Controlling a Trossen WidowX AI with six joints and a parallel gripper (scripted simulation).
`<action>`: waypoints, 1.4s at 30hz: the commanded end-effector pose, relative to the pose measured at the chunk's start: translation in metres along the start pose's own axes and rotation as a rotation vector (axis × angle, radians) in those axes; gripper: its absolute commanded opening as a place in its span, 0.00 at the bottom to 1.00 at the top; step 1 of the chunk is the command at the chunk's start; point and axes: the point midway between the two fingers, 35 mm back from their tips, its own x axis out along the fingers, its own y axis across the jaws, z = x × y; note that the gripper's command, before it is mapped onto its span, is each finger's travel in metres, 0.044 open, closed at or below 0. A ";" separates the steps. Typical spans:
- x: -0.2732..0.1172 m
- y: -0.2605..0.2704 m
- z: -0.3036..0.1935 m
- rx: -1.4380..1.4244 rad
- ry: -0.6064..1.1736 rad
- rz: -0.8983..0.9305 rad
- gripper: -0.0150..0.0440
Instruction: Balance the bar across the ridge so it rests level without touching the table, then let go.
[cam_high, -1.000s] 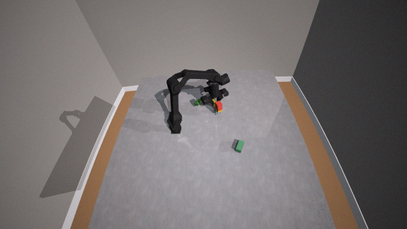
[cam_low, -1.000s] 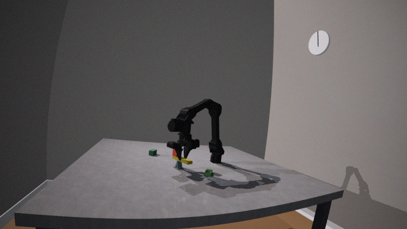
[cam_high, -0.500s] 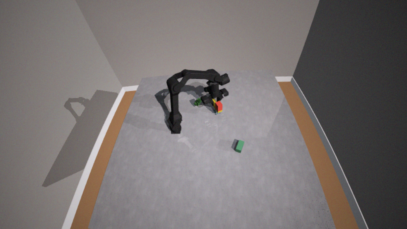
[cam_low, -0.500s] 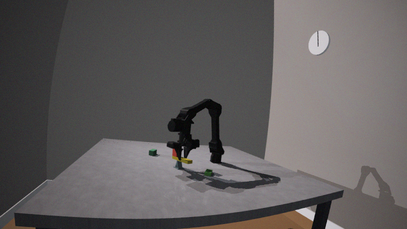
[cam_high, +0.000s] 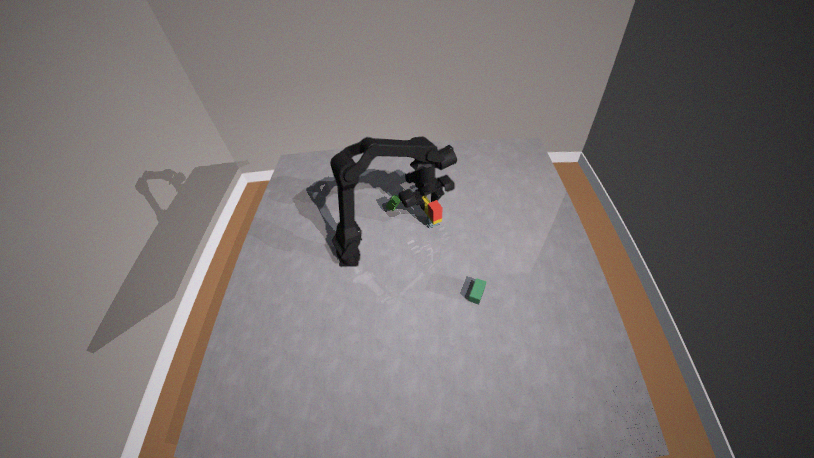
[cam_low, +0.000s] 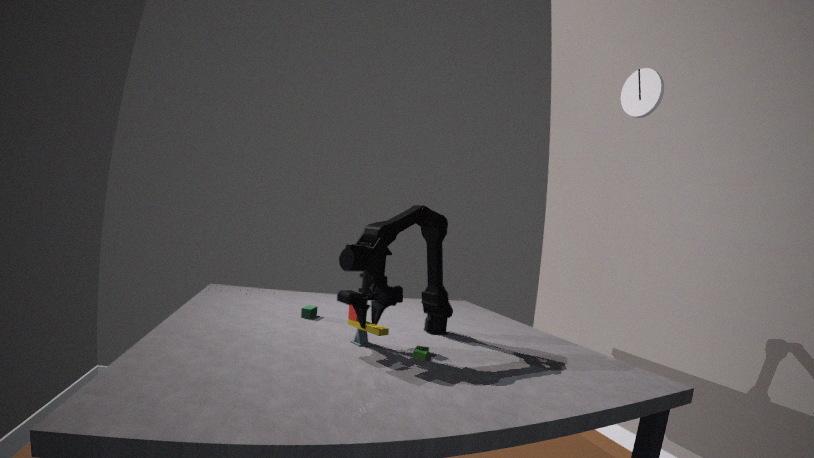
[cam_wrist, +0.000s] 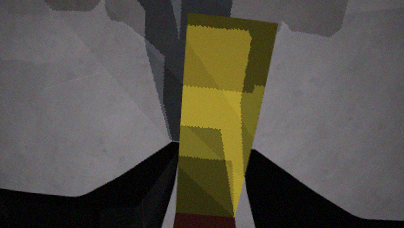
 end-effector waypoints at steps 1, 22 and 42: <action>0.000 0.000 0.000 0.000 0.000 0.000 0.55; 0.000 0.000 0.000 0.000 0.000 0.000 0.83; -0.100 0.000 0.000 0.000 0.000 0.000 1.00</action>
